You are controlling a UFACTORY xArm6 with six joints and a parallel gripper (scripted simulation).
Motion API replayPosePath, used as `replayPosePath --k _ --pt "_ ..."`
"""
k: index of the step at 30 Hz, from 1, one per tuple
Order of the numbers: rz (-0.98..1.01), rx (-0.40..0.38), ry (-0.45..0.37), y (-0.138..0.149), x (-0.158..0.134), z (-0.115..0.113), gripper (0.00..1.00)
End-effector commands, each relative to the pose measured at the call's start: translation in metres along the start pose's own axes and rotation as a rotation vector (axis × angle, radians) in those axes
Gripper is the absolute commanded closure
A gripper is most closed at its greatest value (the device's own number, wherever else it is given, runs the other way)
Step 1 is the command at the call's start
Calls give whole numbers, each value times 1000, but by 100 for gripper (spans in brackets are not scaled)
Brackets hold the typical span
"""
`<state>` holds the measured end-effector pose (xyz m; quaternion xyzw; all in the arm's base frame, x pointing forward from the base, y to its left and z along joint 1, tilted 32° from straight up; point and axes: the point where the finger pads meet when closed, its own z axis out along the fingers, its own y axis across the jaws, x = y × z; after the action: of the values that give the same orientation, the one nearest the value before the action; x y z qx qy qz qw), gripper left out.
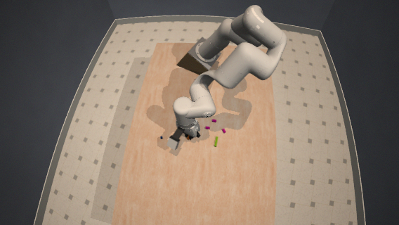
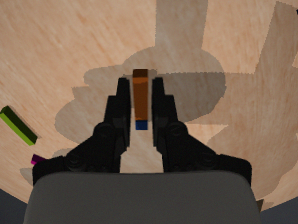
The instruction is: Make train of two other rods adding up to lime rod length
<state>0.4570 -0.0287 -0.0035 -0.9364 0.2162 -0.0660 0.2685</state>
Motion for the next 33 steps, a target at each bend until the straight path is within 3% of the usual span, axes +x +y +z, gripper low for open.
replayPosePath --k 1,3,18,33 --pt "-1 0 3 0 1 -1 80" --pt "-1 0 3 0 1 -1 76" --pt "-1 0 3 0 1 -4 76" --pt "-1 0 3 0 1 -60 76"
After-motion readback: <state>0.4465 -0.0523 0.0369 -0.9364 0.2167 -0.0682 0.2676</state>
